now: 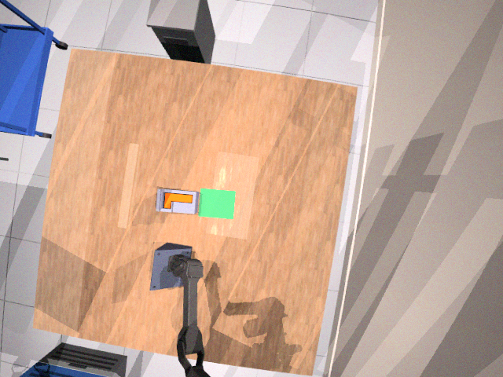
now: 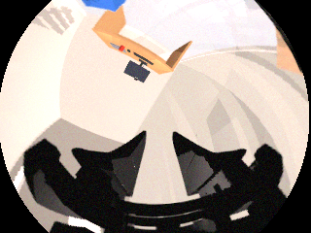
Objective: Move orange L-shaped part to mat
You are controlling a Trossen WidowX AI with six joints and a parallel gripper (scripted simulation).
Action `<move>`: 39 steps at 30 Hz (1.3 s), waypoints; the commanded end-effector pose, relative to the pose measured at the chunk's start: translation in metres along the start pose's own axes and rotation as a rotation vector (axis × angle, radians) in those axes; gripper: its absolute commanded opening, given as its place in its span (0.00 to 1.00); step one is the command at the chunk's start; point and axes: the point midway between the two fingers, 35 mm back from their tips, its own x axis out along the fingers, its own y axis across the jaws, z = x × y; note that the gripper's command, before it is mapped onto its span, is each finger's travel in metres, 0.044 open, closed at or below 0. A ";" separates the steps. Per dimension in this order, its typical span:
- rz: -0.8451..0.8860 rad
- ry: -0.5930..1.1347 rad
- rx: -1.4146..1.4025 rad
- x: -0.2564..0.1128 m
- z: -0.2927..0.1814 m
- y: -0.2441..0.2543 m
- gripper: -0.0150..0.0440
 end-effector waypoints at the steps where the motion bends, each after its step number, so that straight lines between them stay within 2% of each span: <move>1: -0.039 0.184 -0.046 -0.032 -0.060 -0.034 0.56; 7: -0.139 0.379 -0.034 -0.076 -0.120 -0.087 0.56; 11: -0.145 0.459 -0.024 -0.095 -0.137 -0.095 0.56; 14: -0.195 0.585 -0.068 -0.132 -0.170 -0.120 0.56; 17: -0.244 0.641 -0.043 -0.150 -0.182 -0.136 0.56; 24: -0.417 0.890 -0.017 -0.243 -0.227 -0.187 0.56; 26: -0.426 0.937 -0.033 -0.256 -0.232 -0.191 0.56; 30: -0.534 1.098 -0.025 -0.327 -0.255 -0.213 0.56; 39: -0.658 1.379 -0.006 -0.450 -0.274 -0.225 0.56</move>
